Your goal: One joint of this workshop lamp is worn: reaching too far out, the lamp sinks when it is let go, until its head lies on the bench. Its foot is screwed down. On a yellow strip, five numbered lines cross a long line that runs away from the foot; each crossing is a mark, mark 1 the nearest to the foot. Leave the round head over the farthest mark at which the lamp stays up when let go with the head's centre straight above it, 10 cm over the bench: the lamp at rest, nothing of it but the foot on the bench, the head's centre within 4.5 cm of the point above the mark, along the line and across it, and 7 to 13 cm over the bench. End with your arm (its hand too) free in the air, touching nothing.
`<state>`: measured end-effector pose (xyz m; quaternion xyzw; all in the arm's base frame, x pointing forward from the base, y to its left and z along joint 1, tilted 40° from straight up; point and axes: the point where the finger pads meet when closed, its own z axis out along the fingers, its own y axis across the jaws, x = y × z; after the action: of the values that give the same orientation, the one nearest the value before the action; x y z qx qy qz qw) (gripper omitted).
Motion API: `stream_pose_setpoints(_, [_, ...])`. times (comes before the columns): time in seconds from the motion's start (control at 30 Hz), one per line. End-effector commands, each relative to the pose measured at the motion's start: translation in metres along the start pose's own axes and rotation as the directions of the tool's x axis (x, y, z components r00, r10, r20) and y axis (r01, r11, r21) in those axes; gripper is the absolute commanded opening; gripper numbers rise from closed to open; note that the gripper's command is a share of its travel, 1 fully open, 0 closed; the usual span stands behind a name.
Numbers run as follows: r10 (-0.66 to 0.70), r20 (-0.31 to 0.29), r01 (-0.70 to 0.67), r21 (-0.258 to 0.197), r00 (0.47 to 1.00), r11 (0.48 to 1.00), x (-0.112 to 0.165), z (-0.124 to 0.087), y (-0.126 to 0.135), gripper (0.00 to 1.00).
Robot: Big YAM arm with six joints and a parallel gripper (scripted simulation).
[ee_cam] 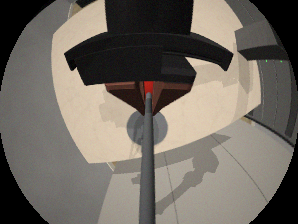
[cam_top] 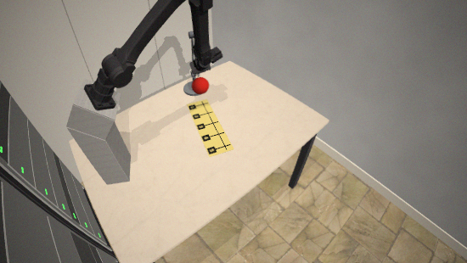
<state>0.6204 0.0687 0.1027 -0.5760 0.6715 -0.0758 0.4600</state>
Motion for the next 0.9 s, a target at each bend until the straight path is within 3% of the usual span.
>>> stream_pose_setpoints(0.0, [0.009,-0.05,-0.008,0.015,0.999,1.0,0.033,-0.008,-0.002,0.0])
stream_pose_setpoints(0.43, [0.009,-0.05,-0.008,0.015,0.999,1.0,0.05,-0.011,-0.001,0.0])
stream_pose_setpoints(0.87, [0.009,-0.05,-0.008,0.015,0.999,1.0,0.045,-0.009,-0.002,0.0])
